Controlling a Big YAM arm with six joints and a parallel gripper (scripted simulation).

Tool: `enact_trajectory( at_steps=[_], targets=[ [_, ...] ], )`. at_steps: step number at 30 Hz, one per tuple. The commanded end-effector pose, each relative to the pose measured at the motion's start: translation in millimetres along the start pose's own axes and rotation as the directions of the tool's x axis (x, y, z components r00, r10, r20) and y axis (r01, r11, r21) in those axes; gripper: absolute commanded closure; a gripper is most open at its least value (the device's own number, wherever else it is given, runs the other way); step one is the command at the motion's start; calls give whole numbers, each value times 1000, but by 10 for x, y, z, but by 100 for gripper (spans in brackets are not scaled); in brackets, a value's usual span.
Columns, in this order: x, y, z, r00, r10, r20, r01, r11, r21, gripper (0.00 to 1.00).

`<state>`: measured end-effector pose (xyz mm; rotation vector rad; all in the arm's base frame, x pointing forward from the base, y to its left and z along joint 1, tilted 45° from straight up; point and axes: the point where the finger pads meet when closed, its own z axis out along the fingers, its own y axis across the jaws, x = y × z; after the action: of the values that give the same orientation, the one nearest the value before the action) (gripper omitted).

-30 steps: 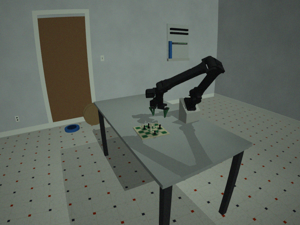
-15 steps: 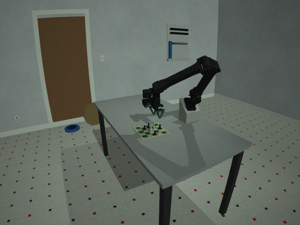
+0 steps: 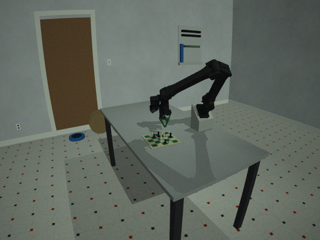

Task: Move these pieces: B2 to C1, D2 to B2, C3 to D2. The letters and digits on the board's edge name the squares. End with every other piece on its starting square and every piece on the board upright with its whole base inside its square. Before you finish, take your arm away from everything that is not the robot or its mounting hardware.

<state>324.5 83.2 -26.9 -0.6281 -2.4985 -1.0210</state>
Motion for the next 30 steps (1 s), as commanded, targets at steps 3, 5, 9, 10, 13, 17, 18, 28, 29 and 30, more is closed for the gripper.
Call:
enact_trajectory(
  at_steps=[3,5,9,10,13,17,18,28,29,30],
  targets=[
    [-180,35,-120,949,314,30,-314,949,-20,0],
    [-163,59,-83,908,418,29,-418,908,-22,0],
    [-179,49,-92,821,570,28,-569,822,-31,0],
    [-181,48,-92,795,606,29,-605,796,-33,0],
    [-181,48,-93,707,707,35,-706,707,-42,68],
    [-181,48,-93,568,822,53,-819,570,-65,68],
    [-181,48,-93,542,838,58,-835,545,-72,68],
    [-245,107,-135,552,831,62,-827,556,-84,68],
    [-247,86,-113,548,835,60,-831,551,-79,68],
    [-248,69,-97,544,837,58,-834,547,-74,68]
  ],
)
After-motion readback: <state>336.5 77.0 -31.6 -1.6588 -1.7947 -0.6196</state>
